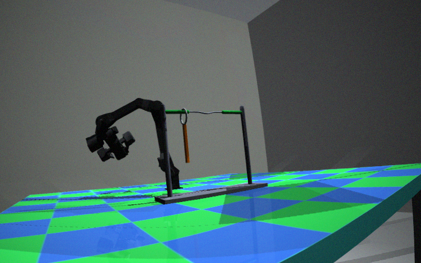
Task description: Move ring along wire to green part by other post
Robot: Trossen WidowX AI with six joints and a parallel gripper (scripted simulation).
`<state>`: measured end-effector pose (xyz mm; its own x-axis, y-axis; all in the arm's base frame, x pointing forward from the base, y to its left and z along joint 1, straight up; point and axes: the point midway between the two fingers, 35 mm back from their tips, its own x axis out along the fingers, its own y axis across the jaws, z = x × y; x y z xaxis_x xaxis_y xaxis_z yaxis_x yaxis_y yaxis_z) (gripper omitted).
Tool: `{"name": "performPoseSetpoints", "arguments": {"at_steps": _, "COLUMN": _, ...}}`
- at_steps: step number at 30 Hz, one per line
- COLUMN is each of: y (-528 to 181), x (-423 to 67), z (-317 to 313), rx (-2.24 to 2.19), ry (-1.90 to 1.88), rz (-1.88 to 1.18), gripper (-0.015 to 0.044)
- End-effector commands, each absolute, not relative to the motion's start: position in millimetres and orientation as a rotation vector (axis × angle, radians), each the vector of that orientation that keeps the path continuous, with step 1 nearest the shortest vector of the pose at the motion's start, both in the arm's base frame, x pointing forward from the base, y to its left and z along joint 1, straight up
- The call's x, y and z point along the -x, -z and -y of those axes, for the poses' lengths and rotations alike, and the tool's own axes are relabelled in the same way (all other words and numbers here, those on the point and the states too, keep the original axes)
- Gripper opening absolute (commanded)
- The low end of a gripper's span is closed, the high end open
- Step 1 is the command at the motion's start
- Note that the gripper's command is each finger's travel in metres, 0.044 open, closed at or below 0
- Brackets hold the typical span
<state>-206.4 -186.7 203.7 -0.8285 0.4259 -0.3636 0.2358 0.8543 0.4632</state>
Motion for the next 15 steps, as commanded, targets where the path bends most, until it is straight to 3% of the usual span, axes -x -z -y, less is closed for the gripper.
{"name": "performPoseSetpoints", "arguments": {"at_steps": 1, "y": -202.3, "x": 205.0, "z": 186.9, "rx": -0.482, "ry": -0.542, "rz": -2.565, "gripper": 0.0374}}
{"name": "performPoseSetpoints", "arguments": {"at_steps": 9, "y": -143.1, "x": 137.2, "z": 202.0, "rx": -0.284, "ry": 0.141, "rz": -2.362, "gripper": 0.0164}}
{"name": "performPoseSetpoints", "arguments": {"at_steps": 15, "y": -105.1, "x": 72.2, "z": 220.9, "rx": -0.132, "ry": 0.519, "rz": -2.012, "gripper": 0.0160}}
